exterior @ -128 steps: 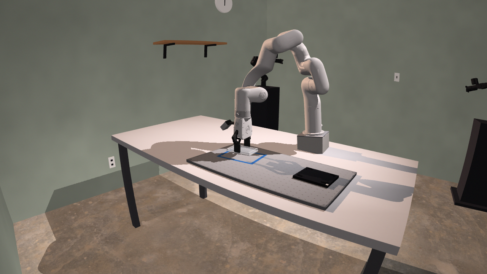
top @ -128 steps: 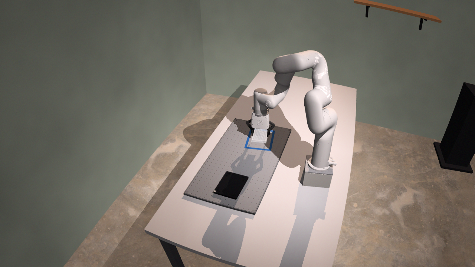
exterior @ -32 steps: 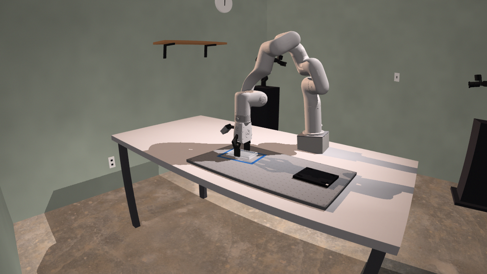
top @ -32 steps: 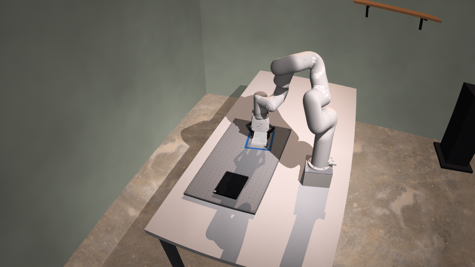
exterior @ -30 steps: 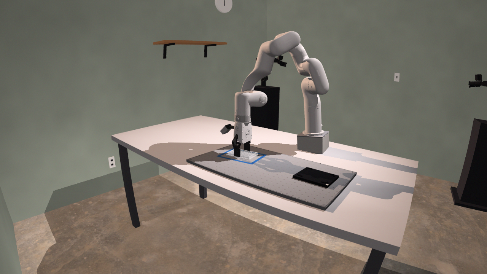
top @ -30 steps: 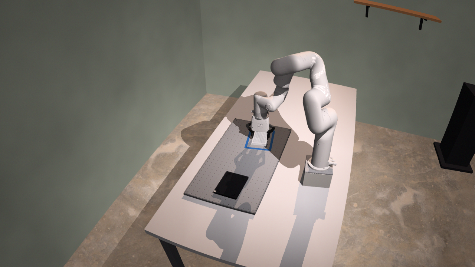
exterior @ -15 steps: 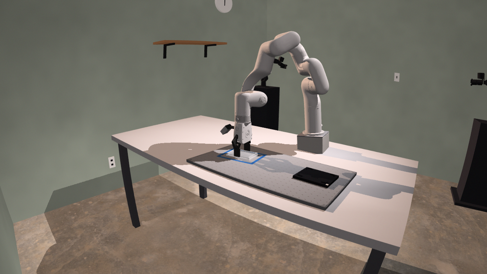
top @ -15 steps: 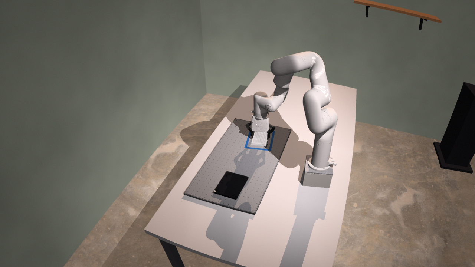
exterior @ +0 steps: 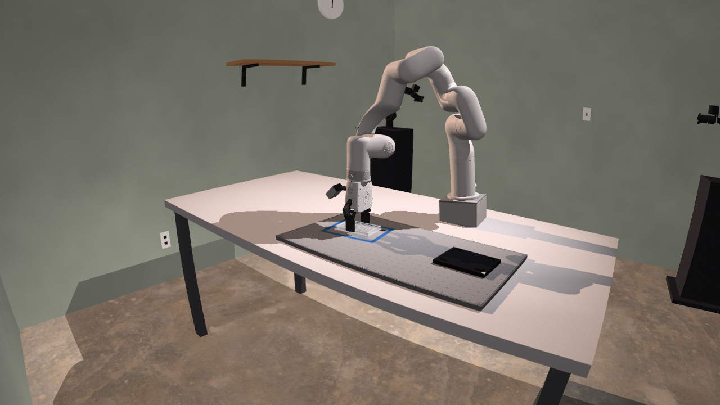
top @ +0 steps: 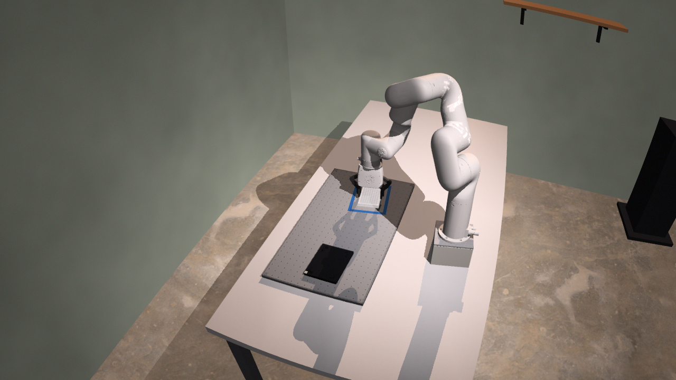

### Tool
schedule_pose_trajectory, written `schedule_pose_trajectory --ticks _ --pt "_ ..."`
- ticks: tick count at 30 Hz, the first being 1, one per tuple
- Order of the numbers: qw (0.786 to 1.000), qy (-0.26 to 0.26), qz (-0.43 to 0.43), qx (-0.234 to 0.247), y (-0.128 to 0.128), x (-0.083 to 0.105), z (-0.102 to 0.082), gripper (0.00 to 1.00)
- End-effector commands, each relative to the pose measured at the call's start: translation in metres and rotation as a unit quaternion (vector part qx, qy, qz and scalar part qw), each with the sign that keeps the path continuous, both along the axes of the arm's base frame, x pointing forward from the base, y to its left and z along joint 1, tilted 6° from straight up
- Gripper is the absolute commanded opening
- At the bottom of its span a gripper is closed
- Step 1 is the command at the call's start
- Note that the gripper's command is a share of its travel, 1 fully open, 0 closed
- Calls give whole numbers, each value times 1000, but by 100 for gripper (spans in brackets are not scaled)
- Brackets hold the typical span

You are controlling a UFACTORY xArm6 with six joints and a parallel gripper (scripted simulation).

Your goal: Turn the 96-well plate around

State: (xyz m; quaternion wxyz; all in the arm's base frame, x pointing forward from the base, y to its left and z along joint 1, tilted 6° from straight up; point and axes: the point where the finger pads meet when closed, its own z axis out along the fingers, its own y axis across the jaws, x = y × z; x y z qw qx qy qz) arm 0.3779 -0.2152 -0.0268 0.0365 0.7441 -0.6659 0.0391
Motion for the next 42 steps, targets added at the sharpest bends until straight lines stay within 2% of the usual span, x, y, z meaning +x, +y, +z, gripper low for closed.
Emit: schedule_pose_trajectory --ticks 1,4,12,14,42 --pt "1000 -2 0 -1 -1 1 1 100" --pt "1000 -2 0 -1 -1 1 1 100" --pt "1000 -2 0 -1 2 1 22 100" --pt "1000 -2 0 -1 2 1 22 100" --pt "1000 -2 0 -1 9 0 90 100"
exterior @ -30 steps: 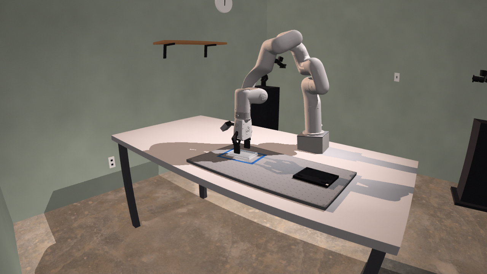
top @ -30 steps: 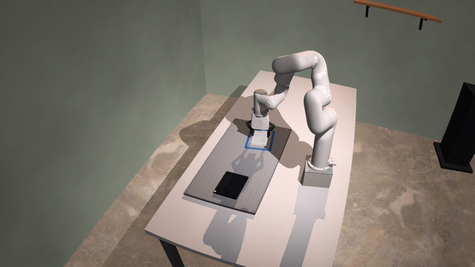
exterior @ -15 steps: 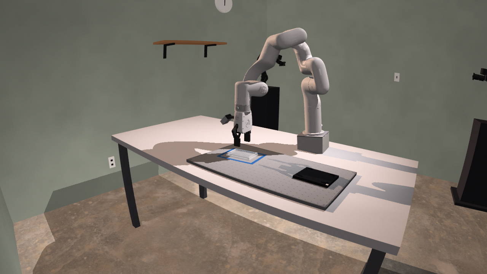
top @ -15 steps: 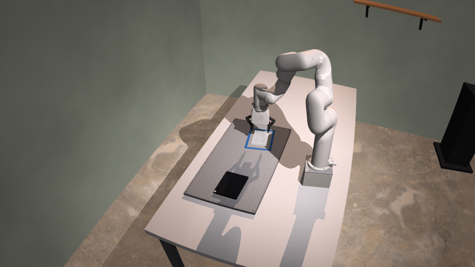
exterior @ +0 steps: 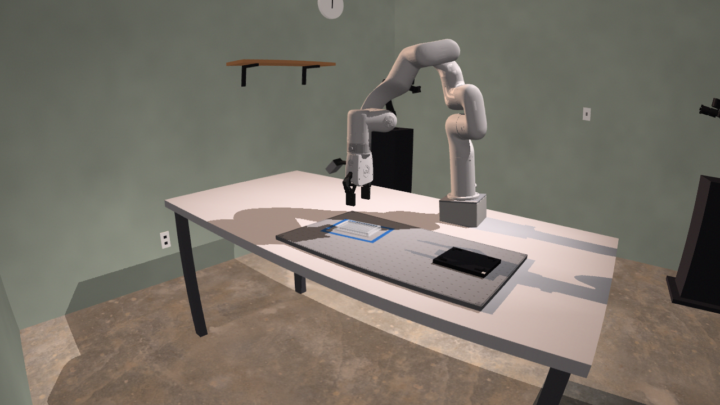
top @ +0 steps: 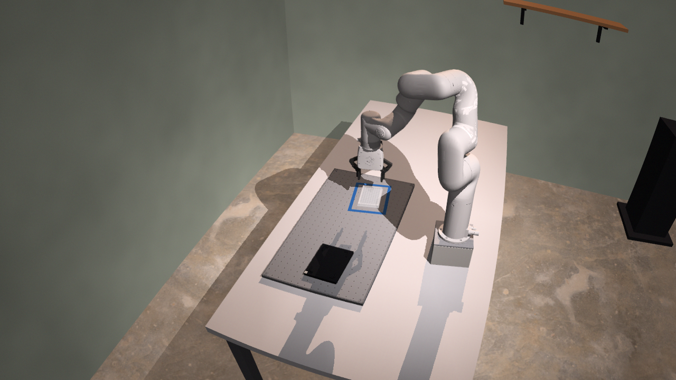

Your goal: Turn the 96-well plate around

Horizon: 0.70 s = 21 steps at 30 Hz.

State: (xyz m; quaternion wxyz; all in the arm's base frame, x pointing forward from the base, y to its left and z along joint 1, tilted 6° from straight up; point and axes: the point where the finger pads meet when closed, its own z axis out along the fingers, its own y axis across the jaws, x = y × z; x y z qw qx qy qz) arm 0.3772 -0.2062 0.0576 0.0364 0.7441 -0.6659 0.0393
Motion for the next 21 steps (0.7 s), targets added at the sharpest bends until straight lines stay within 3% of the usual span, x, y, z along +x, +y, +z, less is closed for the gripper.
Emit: schedule_pose_trajectory --ticks 1,19,21 --pt "1000 -2 0 -1 0 1 6 100" --pt "1000 -2 0 -1 0 1 6 100" --pt "999 -5 -33 0 0 1 6 100"
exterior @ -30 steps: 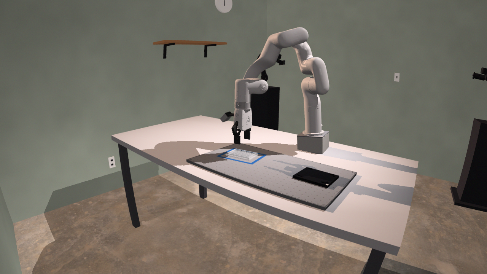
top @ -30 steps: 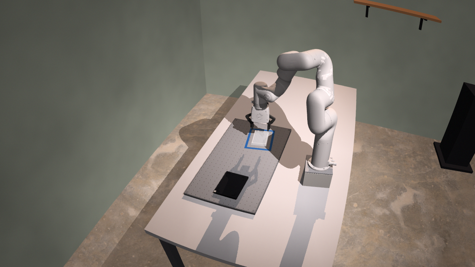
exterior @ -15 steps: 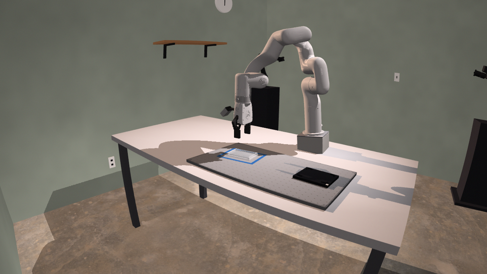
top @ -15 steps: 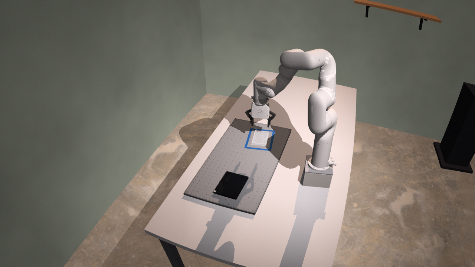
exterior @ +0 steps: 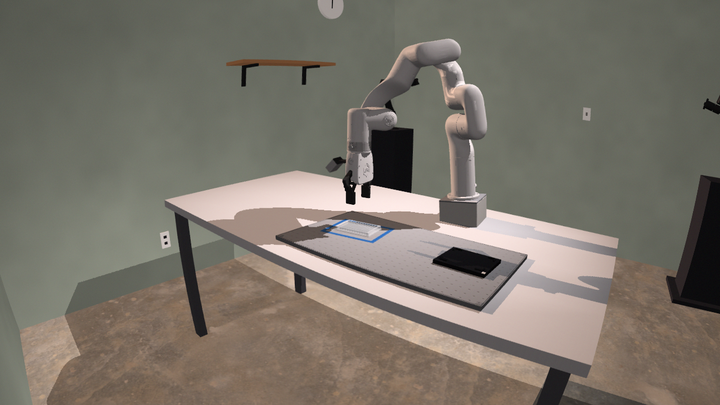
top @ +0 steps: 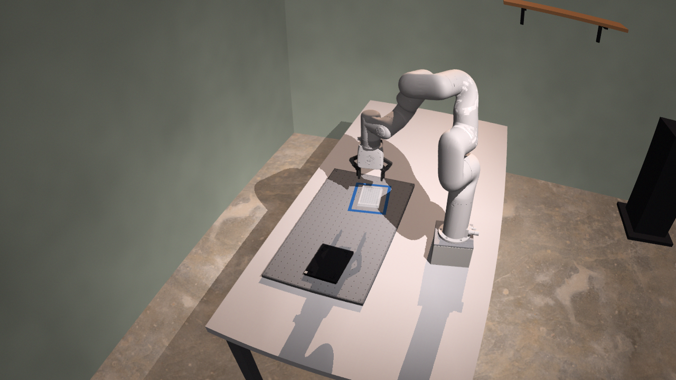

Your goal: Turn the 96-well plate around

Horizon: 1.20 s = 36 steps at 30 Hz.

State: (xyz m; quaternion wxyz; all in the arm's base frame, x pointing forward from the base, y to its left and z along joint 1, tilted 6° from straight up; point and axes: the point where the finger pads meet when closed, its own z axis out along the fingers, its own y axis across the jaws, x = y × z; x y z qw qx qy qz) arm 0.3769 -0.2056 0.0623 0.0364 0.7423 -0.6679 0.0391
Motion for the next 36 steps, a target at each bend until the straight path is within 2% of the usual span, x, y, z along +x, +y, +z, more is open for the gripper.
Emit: schedule_pose_trajectory --ticks 1,8,17,19,26,34,36 --pt "1000 -5 -30 -1 -1 1 2 100" --pt "991 -16 -129 1 -1 1 2 100" --pt "961 -31 -275 2 -1 1 2 100" --pt "961 -31 -275 2 -1 1 2 100" --pt "922 -43 -385 3 -1 1 2 100" --pt "862 -56 -503 5 -1 1 2 100" --pt "862 -56 -503 5 -1 1 2 100"
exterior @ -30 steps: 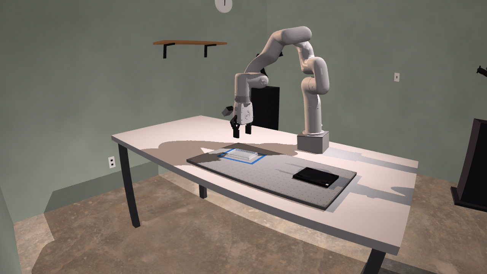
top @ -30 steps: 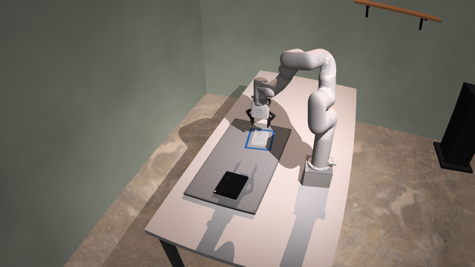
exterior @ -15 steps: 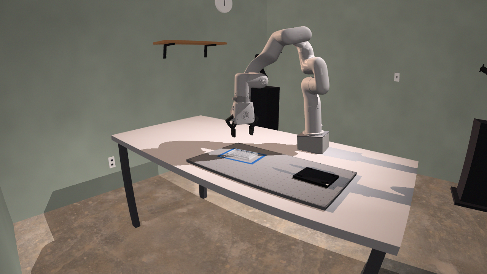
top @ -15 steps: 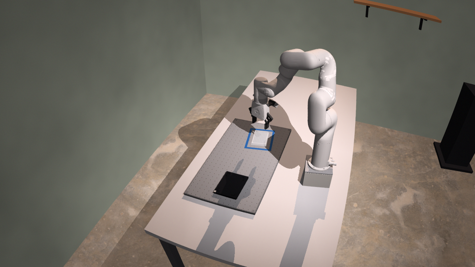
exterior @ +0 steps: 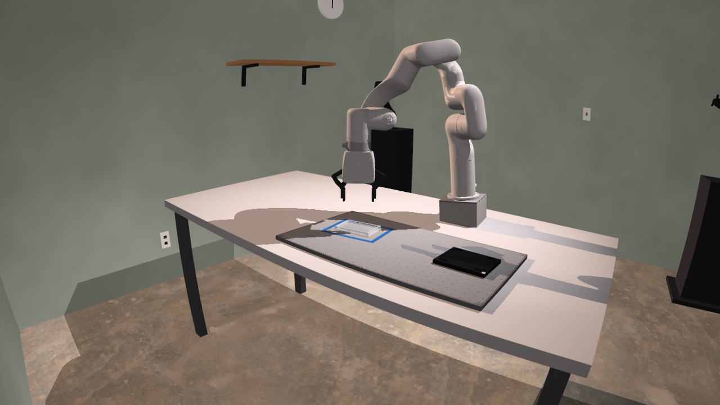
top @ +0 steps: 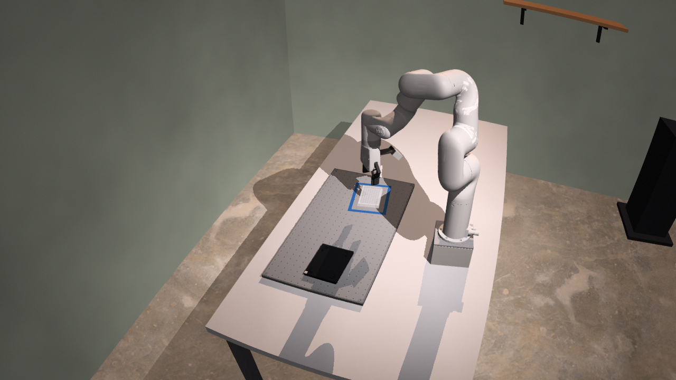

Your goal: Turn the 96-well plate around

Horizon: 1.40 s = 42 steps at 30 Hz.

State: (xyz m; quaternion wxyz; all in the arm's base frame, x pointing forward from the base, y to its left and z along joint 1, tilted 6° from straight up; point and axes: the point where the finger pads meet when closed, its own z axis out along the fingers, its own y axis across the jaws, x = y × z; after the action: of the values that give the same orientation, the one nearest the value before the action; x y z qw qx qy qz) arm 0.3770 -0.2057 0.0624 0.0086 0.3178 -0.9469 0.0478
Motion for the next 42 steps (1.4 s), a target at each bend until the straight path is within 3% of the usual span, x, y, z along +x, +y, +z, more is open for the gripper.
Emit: schedule_pose_trajectory --ticks 1,8,15,17,19,32,34,42 --pt "999 -3 -33 -6 -1 1 1 100" --pt "989 -15 -148 -4 -1 1 1 100" --pt "965 -26 -262 -2 -1 1 1 100" --pt "965 -26 -262 -2 -1 1 1 100" --pt "955 -30 -294 -2 -2 1 -9 100" --pt "870 -50 -491 1 -2 1 -9 100" --pt "870 -50 -491 1 -2 1 -9 100" --pt "796 -61 -602 3 -2 1 -9 100"
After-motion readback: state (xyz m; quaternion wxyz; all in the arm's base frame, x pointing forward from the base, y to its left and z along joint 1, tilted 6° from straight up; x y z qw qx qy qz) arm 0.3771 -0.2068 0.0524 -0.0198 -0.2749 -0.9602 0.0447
